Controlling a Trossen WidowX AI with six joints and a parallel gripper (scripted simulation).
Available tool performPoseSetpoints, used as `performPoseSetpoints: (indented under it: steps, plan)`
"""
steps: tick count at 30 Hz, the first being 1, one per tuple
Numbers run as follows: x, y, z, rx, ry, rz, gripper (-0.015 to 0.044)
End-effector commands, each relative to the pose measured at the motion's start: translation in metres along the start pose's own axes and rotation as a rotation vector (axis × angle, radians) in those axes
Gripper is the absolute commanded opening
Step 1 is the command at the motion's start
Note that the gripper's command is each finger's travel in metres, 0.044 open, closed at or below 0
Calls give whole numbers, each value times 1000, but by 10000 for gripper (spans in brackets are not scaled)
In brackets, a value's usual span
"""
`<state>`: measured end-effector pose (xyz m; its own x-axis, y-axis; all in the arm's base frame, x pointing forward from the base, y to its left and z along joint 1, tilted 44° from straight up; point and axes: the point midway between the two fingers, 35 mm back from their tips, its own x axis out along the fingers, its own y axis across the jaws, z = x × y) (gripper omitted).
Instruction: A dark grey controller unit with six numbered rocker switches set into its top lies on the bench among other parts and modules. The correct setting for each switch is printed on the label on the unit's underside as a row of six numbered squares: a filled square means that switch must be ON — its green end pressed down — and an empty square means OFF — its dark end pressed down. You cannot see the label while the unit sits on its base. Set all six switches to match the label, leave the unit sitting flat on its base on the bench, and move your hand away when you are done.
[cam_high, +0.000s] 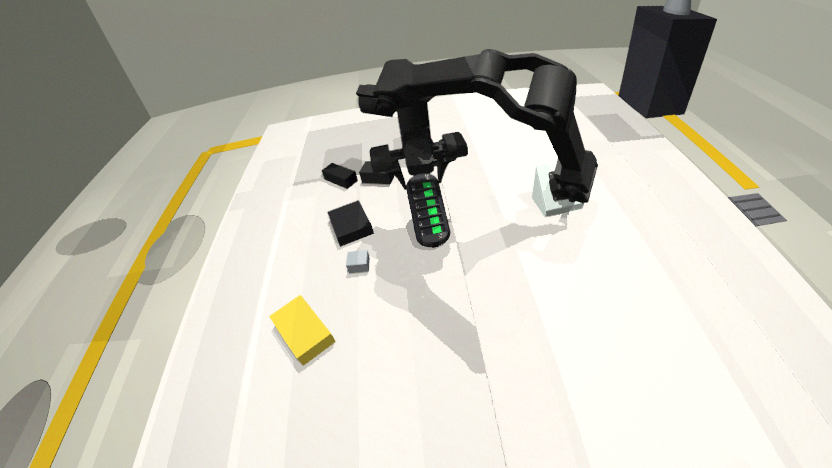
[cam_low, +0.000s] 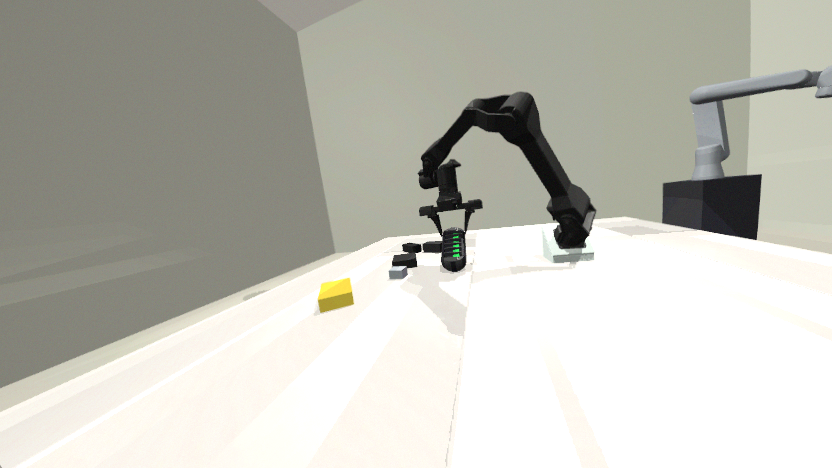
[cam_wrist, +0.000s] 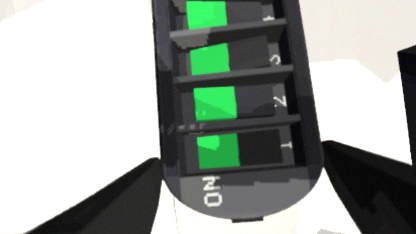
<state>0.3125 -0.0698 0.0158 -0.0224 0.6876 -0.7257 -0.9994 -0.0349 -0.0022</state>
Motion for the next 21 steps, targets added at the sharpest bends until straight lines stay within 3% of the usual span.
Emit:
performPoseSetpoints:
  steps: [1,21]
  plan:
    - [-3,-1,7,-2,3,-4,336]
    - [-13,-1,20,-2,45,-4,336]
